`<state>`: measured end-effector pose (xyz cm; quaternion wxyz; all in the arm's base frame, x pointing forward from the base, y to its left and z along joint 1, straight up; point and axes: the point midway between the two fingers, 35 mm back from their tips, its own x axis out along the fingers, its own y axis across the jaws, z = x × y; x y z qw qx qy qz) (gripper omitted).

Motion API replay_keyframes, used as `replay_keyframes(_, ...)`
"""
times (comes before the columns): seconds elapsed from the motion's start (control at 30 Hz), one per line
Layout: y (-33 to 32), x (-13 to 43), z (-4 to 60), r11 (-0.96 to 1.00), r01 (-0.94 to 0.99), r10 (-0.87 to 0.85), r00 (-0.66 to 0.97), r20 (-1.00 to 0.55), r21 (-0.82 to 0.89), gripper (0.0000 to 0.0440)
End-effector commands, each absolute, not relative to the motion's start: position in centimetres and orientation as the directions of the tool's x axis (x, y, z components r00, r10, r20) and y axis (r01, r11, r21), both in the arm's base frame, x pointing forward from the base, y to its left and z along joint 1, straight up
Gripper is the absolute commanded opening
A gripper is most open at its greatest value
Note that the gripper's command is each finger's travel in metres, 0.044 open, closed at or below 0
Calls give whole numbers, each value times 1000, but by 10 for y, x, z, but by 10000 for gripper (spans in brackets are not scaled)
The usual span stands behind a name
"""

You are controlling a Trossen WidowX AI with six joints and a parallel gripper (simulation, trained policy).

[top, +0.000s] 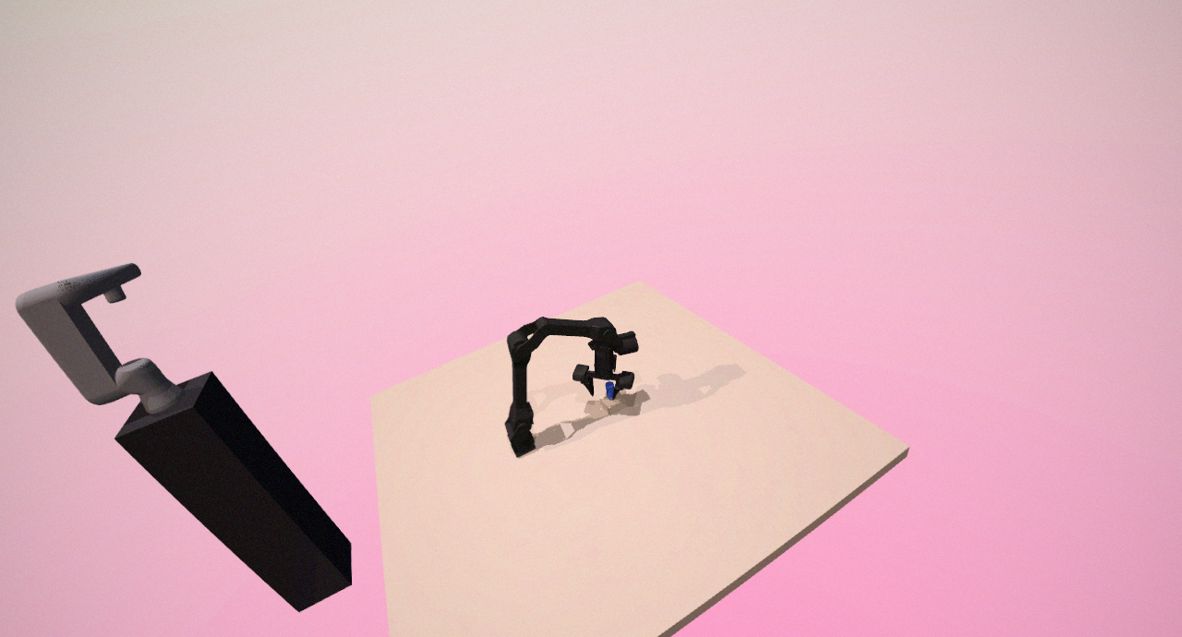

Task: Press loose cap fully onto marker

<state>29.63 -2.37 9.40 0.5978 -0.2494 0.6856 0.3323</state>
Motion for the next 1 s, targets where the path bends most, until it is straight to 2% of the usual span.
replay_keyframes(0.0, -20, 290, 93, 648, -741, 71, -169, -983, 174, 403)
replay_keyframes(0.07, -20, 291, 95, 648, -744, 71, -151, -986, 161, 440)
replay_keyframes(0.7, -20, 309, 148, 641, -767, 73, 35, -997, 21, 440)
replay_keyframes(0.83, -21, 309, 156, 637, -771, 73, 58, -996, 2, 428)
replay_keyframes(0.97, -22, 307, 162, 636, -772, 72, 70, -995, -8, 386)
